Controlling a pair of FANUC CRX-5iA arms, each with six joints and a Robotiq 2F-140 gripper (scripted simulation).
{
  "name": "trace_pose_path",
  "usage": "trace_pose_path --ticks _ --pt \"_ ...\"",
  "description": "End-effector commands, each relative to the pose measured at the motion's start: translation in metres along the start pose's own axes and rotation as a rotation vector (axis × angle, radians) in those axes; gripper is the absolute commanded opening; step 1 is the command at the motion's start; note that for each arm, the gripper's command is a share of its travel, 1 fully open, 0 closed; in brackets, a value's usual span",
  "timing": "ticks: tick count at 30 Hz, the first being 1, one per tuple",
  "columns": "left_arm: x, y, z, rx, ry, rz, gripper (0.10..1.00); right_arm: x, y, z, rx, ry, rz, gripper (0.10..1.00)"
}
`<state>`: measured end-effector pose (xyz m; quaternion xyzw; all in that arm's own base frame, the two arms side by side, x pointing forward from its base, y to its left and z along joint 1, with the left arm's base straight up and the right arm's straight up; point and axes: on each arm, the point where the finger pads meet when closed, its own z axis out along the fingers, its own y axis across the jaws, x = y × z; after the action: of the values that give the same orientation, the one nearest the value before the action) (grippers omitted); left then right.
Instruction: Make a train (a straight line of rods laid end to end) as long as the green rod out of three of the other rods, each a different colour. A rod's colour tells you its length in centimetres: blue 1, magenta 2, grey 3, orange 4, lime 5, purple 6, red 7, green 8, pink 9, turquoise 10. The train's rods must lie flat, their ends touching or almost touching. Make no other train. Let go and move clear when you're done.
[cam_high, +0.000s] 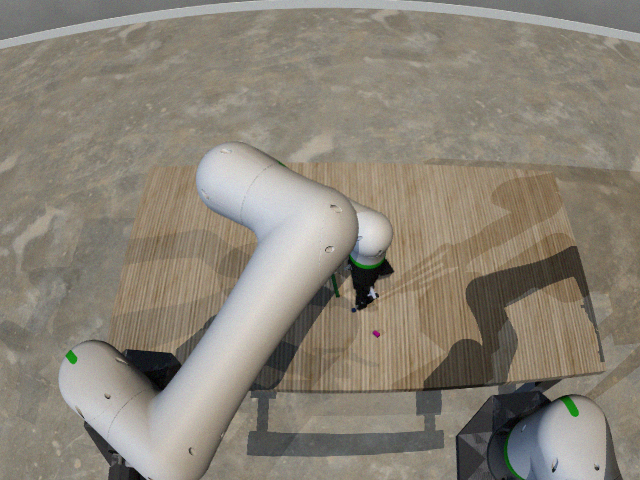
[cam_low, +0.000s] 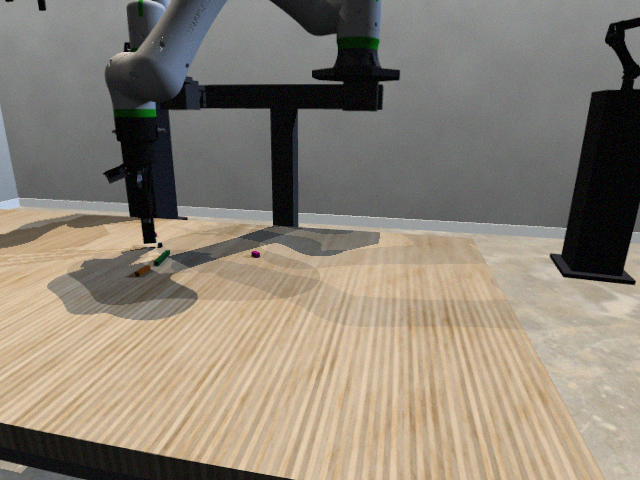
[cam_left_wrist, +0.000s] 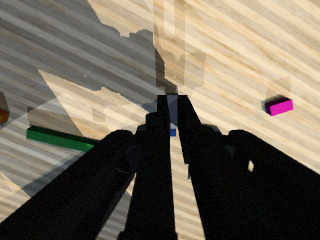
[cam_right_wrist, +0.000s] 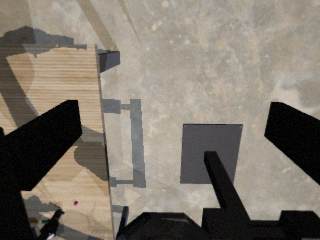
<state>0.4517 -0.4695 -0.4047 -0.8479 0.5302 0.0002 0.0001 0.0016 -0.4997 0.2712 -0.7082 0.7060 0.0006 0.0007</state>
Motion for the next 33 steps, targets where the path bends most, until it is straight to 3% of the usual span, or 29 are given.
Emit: trace_pose_path --ticks 1,33 --pt "0.001 -0.001 -0.001 0.001 0.002 0.000 0.124 0.000 0.000 -0.001 0.000 0.002 0.000 1.000" --pt "0.001 -0.001 0.009 0.001 0.002 0.000 0.124 0.000 0.000 -0.001 0.000 0.002 0.000 1.000"
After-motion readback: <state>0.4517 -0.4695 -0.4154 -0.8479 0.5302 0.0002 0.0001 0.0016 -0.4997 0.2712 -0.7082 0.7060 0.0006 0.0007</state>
